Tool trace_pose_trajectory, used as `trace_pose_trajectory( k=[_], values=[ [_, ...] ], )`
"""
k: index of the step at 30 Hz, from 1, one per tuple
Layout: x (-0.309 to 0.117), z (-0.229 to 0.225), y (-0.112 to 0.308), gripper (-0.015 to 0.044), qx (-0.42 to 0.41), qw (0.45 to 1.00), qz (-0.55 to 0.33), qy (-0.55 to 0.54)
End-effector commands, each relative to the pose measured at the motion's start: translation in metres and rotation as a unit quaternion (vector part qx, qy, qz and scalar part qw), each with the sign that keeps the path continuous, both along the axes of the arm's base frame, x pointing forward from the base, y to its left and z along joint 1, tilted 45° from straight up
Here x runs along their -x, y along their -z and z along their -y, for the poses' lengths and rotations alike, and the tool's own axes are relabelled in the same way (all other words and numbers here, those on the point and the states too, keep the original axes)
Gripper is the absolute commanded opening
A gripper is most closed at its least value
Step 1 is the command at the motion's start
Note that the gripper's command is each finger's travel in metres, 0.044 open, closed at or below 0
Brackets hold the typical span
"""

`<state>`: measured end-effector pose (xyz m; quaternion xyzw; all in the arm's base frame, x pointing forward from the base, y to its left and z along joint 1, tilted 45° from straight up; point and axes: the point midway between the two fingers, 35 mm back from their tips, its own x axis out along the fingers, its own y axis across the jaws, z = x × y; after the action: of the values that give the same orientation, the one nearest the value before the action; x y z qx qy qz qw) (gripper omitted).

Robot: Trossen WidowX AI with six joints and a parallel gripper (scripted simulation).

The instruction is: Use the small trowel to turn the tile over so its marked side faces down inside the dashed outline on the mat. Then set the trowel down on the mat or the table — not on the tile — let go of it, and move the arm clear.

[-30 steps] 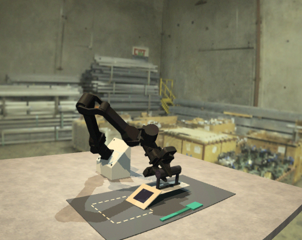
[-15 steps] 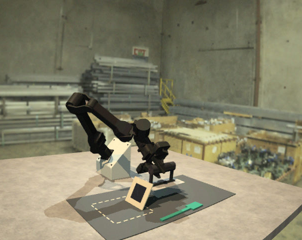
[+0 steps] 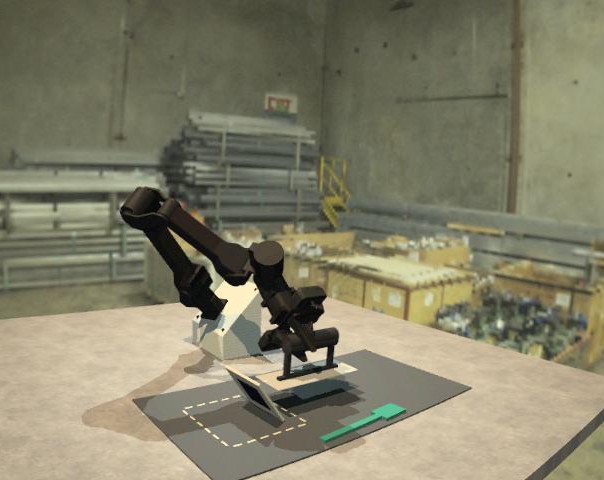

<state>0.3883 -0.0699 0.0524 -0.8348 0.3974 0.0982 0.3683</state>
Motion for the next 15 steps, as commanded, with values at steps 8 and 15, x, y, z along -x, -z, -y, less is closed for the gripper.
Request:
trace_pose_trajectory(
  k=[8,15],
  values=[
    [-0.012,-0.056,0.012,0.0000,-0.005,1.000,0.007,-0.009],
    [-0.012,-0.066,0.015,0.0000,-0.004,1.000,0.008,-0.009]
  ],
)
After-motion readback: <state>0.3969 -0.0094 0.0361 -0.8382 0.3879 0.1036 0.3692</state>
